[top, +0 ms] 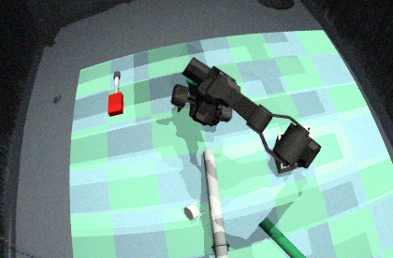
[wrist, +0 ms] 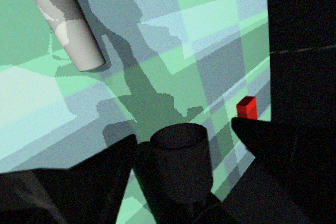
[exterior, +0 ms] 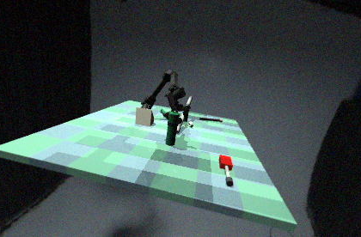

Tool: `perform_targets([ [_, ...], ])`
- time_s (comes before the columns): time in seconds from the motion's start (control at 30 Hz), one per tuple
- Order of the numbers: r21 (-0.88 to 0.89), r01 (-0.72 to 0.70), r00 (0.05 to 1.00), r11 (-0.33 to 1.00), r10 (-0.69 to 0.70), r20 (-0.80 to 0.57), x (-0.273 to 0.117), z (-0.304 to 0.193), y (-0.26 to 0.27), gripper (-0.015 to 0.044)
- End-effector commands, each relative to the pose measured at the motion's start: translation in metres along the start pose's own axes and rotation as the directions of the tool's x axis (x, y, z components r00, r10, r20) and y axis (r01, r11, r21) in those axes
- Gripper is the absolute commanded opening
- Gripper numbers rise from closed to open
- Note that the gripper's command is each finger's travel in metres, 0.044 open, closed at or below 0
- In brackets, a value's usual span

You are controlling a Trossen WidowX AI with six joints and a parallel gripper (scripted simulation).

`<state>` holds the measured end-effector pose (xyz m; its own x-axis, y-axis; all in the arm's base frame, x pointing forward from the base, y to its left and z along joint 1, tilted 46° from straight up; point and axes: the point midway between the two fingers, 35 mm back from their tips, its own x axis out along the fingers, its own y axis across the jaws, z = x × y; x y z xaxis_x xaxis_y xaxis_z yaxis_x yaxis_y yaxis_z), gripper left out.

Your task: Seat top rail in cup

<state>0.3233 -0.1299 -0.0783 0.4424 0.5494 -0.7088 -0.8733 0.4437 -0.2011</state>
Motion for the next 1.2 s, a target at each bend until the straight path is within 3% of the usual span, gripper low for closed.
perform_targets([
  [0.0,0.009,-0.005,1.0,1.0,0.005,0.006,0.0066,0.0011,0.0035,0.044],
  [0.13,0.009,-0.005,1.0,1.0,0.004,0.007,0.0105,0.0015,0.0039,0.044],
  [0.5,0.009,-0.005,1.0,1.0,0.004,0.007,0.0105,0.0015,0.0039,0.0151],
  [0.63,0.009,-0.005,1.0,1.0,0.004,0.007,0.0105,0.0015,0.0039,0.0125],
  [0.8,-0.011,-0.004,1.0,1.0,0.005,0.019,0.0094,0.0014,0.0058,0.0],
  [1.17,-0.076,-0.002,0.998,0.997,0.006,0.056,0.0059,0.001,0.0117,0.0],
])
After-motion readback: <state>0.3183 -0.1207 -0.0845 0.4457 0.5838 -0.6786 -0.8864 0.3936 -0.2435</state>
